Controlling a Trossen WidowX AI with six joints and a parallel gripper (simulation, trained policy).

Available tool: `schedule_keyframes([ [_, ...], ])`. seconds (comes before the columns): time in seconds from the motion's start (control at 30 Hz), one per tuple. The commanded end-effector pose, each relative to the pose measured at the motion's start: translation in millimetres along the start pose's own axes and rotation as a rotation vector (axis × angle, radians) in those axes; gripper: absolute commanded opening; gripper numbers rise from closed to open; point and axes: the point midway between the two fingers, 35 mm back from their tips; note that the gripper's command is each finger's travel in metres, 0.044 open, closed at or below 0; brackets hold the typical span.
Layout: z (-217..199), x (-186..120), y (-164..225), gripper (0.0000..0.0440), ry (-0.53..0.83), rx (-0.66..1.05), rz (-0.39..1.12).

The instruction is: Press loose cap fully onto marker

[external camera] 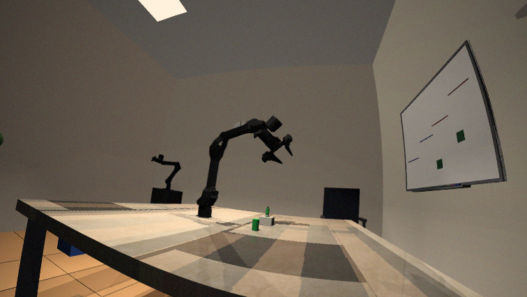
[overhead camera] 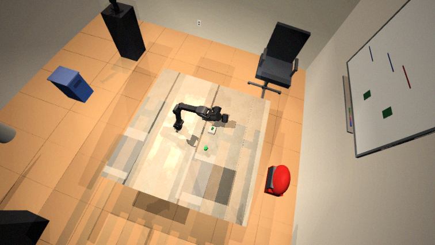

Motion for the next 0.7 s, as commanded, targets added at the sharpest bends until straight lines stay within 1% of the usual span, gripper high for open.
schedule_keyframes([
  [0.0,6,2,12,0.0327,-0.027,0.025,0.023],
  [0.67,34,-6,71,0.0325,-0.146,0.168,0.157],
])
Point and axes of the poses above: the point midway between the two fingers, 35 mm back from their tips, its own x axis out along the fingers, its own z axis across the jaws, y = z × x, and after that the axes turned 5 degrees about -x, right-handed
